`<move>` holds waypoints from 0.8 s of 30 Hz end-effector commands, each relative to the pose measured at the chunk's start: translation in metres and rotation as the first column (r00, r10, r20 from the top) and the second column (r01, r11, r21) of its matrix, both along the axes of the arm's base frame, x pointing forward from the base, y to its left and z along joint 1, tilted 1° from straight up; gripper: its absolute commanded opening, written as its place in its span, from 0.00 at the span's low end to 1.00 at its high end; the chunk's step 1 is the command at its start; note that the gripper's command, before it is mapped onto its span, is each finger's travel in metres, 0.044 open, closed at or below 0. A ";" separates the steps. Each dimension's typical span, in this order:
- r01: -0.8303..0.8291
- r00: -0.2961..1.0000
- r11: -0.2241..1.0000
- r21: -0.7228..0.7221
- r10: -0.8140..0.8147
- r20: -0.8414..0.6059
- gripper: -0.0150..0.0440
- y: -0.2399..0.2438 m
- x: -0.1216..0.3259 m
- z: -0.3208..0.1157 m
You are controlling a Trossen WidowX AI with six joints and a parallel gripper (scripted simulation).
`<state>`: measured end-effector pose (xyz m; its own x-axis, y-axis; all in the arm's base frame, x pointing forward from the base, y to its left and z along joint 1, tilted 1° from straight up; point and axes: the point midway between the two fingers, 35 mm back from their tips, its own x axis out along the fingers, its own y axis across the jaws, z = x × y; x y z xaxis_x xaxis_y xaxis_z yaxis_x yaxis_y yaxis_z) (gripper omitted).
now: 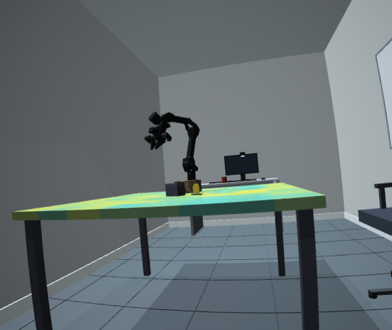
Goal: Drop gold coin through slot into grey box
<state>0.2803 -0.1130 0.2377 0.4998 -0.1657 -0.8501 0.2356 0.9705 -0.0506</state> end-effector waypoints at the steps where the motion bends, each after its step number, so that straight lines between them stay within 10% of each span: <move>1: -0.255 0.960 0.967 0.003 0.253 -0.119 0.53 0.052 0.031 -0.031; 16: -0.903 0.289 0.401 0.154 0.833 -0.473 0.53 0.262 0.027 -0.148; 24: -0.909 0.271 0.386 0.158 0.835 -0.478 0.53 0.258 0.029 -0.151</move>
